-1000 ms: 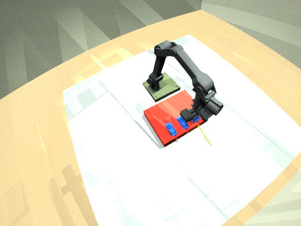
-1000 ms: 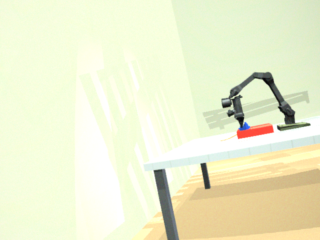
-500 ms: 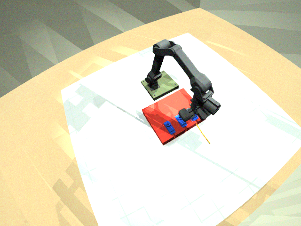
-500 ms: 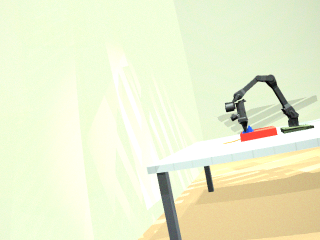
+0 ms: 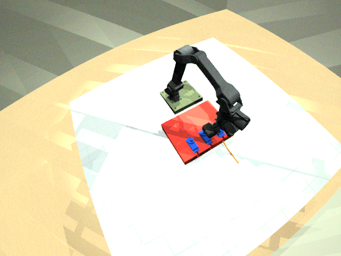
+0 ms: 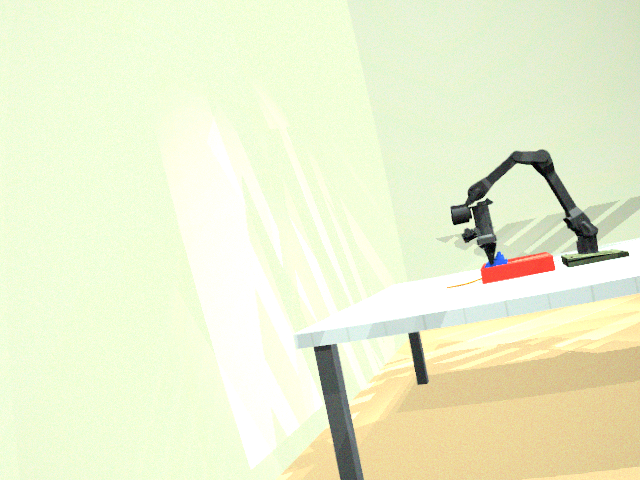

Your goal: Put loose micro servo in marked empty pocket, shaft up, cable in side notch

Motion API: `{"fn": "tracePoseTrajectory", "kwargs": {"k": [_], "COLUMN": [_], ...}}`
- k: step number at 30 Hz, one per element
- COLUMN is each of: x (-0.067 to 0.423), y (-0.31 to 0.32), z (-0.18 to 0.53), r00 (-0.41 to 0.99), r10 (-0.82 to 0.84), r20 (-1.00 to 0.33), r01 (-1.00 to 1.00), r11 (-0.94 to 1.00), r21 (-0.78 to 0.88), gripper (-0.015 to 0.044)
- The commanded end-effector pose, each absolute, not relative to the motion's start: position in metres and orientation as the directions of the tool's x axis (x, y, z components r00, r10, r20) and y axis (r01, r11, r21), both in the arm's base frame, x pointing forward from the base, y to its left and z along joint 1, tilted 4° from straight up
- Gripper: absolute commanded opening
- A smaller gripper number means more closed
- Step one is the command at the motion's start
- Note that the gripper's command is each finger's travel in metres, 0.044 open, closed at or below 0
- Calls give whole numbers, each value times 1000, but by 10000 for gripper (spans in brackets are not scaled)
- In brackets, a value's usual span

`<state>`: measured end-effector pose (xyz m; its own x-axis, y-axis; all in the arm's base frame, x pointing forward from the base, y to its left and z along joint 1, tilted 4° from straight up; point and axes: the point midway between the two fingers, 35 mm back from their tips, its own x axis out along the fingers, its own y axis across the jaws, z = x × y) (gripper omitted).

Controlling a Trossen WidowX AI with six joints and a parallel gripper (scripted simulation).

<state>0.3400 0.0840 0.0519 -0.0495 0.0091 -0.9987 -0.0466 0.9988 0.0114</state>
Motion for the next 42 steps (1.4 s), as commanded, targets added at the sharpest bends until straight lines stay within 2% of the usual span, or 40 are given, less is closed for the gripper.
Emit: {"fn": "tracePoseTrajectory", "kwargs": {"k": [1, 11, 16, 21, 24, 32, 42], "x": [342, 338, 314, 255, 236, 236, 241], "y": [84, 83, 84, 81, 79, 79, 77], "z": [74, 85, 103, 142, 152, 154, 196], "r00": [-42, -42, -47, -51, -52, -52, -43], "r10": [10, 10, 10, 9, 9, 9, 9], "r20": [-999, -999, -999, -999, -999, -999, -999], "r01": [-47, -47, -47, -47, -47, -47, -48], "r11": [999, 999, 999, 999, 999, 999, 999], "r21": [12, 12, 12, 12, 12, 12, 11], "gripper": [187, 187, 319, 440, 440, 440, 440]}}
